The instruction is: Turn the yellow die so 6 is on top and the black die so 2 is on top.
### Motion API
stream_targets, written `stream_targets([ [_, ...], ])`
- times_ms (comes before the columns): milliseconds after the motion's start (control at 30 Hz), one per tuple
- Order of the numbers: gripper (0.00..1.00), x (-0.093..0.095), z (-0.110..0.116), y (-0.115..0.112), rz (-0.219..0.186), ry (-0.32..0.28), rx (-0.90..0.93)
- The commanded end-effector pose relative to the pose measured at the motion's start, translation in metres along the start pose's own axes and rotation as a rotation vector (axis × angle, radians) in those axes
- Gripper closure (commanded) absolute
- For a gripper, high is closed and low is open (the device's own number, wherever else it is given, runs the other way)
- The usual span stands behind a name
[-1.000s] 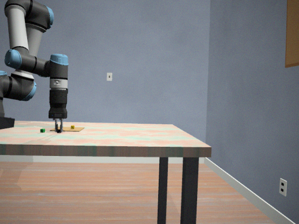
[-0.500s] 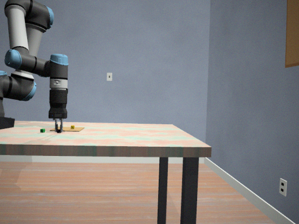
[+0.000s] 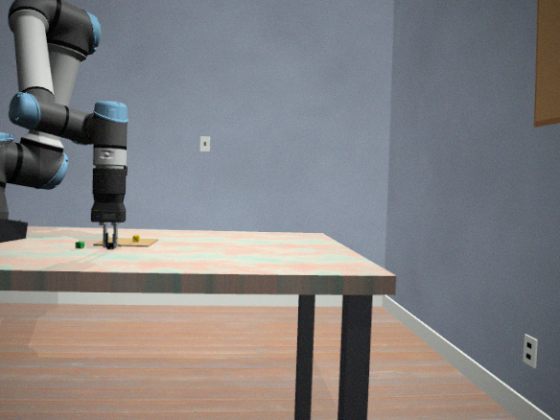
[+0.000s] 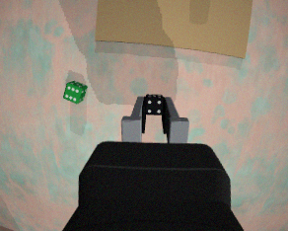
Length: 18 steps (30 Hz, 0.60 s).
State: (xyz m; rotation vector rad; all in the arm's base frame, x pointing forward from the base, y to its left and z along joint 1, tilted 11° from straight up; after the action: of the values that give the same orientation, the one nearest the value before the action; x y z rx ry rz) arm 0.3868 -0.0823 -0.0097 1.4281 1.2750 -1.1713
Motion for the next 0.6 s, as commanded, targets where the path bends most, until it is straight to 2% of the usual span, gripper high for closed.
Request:
stream_targets([
  [0, 0.66, -0.005, -0.001, -0.001, -0.002, 0.002, 0.000],
  [167, 0.66, -0.023, -0.001, -0.001, -0.002, 0.002, 0.000],
  [233, 0.66, -0.023, -0.001, -0.001, -0.002, 0.002, 0.000],
  [567, 0.66, -0.079, -0.001, -0.001, -0.002, 0.002, 0.000],
])
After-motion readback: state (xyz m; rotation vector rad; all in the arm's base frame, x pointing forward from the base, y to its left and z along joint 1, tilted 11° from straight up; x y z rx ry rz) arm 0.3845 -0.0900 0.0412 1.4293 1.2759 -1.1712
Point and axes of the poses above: the point where the finger pads meet when closed, its own x axis out along the fingers, its own y axis across the jaws, z = x × y, the point moved 3 cm from there along -x, back along the fingers, and after that the axes turned 13 degrees about x, right-handed, at the moved point
